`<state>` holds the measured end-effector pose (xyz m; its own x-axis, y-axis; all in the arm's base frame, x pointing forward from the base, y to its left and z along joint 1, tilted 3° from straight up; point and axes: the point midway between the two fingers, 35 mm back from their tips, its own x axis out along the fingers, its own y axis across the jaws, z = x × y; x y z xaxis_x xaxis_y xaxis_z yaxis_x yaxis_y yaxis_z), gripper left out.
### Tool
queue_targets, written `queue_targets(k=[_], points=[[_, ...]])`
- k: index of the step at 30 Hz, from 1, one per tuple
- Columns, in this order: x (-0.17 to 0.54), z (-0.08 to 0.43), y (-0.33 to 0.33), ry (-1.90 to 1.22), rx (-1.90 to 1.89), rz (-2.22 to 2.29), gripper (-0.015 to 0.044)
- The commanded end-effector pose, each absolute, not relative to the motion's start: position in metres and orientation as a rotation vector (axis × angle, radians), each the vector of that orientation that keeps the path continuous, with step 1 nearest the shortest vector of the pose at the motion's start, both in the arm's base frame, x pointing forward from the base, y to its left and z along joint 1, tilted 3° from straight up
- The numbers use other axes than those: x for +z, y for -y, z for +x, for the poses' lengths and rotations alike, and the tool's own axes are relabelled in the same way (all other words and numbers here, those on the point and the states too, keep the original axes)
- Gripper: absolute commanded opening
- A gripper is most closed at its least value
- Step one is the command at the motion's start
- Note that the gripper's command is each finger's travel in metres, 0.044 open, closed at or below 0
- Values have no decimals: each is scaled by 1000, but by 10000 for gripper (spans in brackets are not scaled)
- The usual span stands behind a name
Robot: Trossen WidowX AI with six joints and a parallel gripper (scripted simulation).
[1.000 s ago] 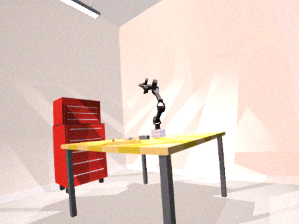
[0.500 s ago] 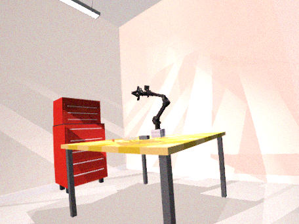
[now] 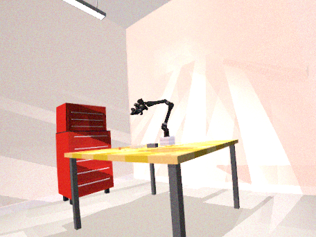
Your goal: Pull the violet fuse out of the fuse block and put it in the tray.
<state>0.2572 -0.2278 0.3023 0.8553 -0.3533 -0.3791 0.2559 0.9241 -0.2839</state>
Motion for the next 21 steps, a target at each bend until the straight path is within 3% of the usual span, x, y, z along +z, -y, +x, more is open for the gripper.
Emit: queue_targets(k=[1,12,21], points=[[259,289,197,-541,-220,-71,67],[136,331,86,-993,-46,162,67],[44,297,-14,-1458,-37,57,67]])
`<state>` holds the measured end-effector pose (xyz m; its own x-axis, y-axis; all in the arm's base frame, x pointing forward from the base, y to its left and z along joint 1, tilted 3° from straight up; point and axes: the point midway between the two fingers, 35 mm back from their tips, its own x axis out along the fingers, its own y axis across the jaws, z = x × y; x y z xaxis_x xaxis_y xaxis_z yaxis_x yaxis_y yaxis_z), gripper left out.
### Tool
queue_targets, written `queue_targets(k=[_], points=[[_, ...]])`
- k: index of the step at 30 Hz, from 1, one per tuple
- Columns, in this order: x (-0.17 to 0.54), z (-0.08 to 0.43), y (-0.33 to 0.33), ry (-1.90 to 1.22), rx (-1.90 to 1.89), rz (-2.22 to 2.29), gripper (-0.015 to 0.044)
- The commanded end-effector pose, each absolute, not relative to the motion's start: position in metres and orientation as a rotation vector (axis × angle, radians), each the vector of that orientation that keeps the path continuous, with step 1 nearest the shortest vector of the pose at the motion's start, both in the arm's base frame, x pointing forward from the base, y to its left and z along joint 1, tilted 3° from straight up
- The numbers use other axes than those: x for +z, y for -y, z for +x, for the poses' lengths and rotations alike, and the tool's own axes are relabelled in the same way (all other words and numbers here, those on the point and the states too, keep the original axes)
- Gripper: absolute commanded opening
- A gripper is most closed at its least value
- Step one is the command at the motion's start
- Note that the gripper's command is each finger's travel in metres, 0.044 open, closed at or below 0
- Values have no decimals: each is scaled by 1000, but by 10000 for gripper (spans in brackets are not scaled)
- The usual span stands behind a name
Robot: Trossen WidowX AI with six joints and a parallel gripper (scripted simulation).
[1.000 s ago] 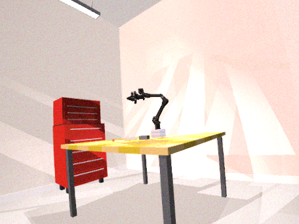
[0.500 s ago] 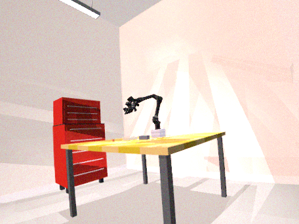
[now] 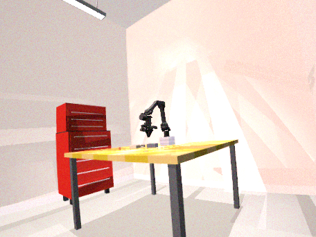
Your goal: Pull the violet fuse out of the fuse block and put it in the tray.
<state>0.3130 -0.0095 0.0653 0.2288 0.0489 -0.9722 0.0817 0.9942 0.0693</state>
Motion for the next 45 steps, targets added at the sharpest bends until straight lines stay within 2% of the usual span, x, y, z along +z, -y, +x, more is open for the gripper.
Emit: queue_targets(k=[1,45], points=[[40,293,-19,-1481,-41,42,67],[7,293,-25,-1489,-42,37,67]])
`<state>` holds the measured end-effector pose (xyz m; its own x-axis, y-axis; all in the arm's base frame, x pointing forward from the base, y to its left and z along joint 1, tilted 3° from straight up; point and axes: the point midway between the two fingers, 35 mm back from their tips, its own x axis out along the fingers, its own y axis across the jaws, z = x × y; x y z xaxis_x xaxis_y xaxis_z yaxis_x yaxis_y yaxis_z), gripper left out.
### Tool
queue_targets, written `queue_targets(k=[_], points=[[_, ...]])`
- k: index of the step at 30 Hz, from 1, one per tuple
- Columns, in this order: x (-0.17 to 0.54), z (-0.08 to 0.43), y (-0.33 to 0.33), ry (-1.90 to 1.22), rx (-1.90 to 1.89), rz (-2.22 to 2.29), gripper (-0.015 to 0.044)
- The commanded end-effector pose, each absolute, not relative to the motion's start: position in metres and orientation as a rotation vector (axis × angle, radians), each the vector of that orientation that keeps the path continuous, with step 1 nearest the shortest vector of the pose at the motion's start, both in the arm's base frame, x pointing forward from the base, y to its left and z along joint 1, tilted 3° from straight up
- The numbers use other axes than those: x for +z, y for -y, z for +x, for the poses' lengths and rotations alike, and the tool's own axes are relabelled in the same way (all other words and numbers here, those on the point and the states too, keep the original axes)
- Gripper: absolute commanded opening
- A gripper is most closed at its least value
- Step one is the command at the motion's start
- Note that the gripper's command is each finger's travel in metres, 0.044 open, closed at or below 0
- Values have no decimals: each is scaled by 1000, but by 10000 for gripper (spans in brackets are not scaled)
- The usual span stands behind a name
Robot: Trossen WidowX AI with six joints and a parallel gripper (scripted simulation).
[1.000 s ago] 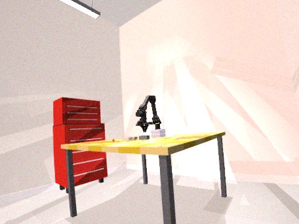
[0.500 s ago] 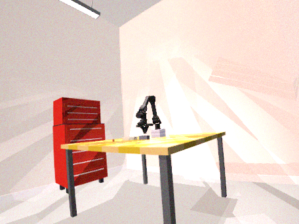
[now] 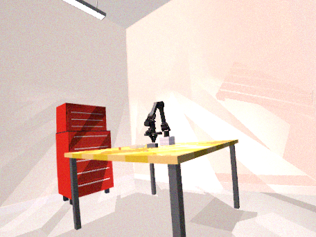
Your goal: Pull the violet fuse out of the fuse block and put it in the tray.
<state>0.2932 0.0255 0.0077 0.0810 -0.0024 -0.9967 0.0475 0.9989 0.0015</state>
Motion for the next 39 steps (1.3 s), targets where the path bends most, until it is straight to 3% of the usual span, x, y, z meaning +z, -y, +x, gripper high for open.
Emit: queue_targets(k=[1,16,26,39], points=[[7,293,-25,-1489,-42,37,67],[-3,294,-25,-1489,-42,37,67],[-2,294,-26,-1488,-37,37,1],[2,294,-26,-1488,-38,37,0]])
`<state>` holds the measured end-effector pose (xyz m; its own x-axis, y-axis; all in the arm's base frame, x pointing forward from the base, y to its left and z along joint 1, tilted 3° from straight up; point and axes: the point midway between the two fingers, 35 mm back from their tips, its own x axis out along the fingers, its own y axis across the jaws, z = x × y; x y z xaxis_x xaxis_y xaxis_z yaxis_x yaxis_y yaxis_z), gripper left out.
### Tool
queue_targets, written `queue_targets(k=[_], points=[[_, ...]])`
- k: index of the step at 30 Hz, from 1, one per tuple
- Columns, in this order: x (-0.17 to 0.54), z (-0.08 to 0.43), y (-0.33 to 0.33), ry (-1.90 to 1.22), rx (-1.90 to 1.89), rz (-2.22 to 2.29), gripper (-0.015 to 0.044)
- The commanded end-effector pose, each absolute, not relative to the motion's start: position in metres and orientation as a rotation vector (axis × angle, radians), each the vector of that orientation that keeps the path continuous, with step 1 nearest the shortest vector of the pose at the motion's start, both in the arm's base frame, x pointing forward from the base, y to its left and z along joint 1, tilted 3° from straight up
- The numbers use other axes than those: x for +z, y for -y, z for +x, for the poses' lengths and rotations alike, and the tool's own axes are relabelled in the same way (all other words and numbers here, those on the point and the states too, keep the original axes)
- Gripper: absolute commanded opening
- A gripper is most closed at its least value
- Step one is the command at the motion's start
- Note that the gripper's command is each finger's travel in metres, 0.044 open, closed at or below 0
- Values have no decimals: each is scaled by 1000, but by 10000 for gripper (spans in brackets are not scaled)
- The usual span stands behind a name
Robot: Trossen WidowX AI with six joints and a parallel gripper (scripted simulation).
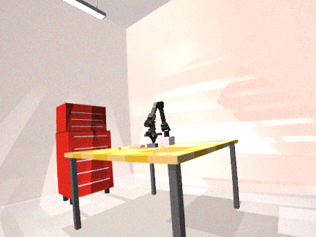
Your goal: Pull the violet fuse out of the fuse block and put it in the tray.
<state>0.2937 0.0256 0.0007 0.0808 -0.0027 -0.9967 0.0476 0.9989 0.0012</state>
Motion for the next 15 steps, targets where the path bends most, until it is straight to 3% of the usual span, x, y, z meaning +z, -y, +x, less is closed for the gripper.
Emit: queue_targets(k=[1,15], points=[[3,294,-26,-1488,-38,37,0],[10,294,-26,-1488,-39,37,0]])
